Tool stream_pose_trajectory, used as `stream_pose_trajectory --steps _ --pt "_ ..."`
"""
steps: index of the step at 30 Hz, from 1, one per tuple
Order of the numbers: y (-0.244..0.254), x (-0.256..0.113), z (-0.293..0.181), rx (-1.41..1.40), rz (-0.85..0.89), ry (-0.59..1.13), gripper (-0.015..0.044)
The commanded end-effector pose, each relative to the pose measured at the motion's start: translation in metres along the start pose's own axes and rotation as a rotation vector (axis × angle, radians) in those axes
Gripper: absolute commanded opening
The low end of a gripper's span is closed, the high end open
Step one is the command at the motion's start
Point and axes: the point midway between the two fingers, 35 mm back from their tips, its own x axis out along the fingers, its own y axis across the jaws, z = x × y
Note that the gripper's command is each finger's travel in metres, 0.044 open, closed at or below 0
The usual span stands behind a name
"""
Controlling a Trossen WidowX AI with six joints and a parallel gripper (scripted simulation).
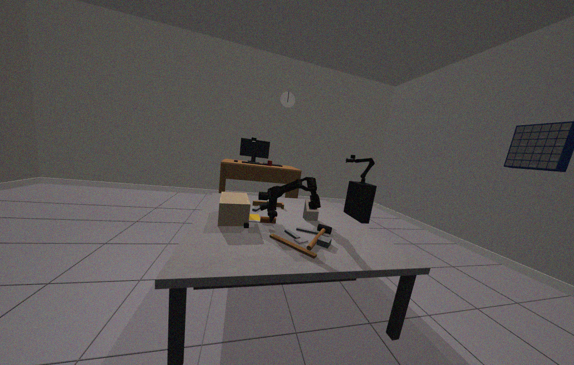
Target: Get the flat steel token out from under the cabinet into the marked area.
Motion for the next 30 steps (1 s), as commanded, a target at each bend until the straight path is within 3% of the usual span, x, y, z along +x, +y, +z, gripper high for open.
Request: stream_pose_trajectory --steps 1,30 --pt "0.0 0.0 0.007 -0.009 0.001 -0.004 0.0" --pt "0.001 -0.001 0.035 -0.01 0.001 -0.005 0.0"
